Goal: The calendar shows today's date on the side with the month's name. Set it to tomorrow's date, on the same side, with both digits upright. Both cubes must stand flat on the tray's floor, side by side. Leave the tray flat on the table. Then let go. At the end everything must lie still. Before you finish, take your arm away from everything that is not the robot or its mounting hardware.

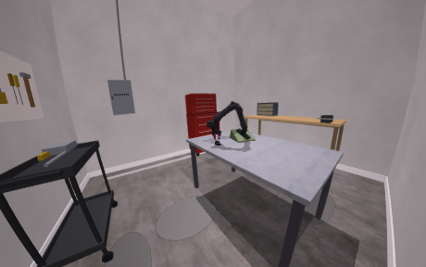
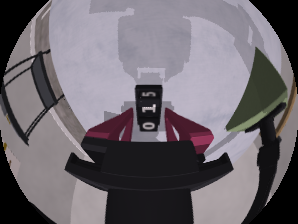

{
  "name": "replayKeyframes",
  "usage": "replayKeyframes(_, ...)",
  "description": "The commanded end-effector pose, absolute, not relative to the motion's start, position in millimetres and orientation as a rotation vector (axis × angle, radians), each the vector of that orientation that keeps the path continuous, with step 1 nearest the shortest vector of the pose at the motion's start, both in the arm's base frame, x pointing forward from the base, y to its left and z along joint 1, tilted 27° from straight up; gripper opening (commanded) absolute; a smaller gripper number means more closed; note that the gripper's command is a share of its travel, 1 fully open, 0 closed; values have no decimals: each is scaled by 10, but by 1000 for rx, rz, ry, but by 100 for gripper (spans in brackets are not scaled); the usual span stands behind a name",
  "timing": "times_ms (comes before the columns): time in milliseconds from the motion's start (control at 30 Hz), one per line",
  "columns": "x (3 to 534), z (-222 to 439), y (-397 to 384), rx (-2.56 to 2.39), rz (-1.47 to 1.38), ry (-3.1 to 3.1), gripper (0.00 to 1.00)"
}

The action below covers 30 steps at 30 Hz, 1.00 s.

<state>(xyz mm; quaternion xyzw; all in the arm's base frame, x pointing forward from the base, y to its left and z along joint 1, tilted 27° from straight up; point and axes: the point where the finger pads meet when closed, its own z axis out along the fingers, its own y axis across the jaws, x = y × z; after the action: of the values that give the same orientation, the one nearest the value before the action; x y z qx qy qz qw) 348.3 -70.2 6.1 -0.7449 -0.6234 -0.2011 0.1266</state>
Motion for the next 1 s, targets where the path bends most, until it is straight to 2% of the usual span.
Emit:
replayKeyframes(0,3504,72,-721,-2178,-595,-1818,45)
replayKeyframes(967,3542,-146,-613,-2178,-595,-1818,45)
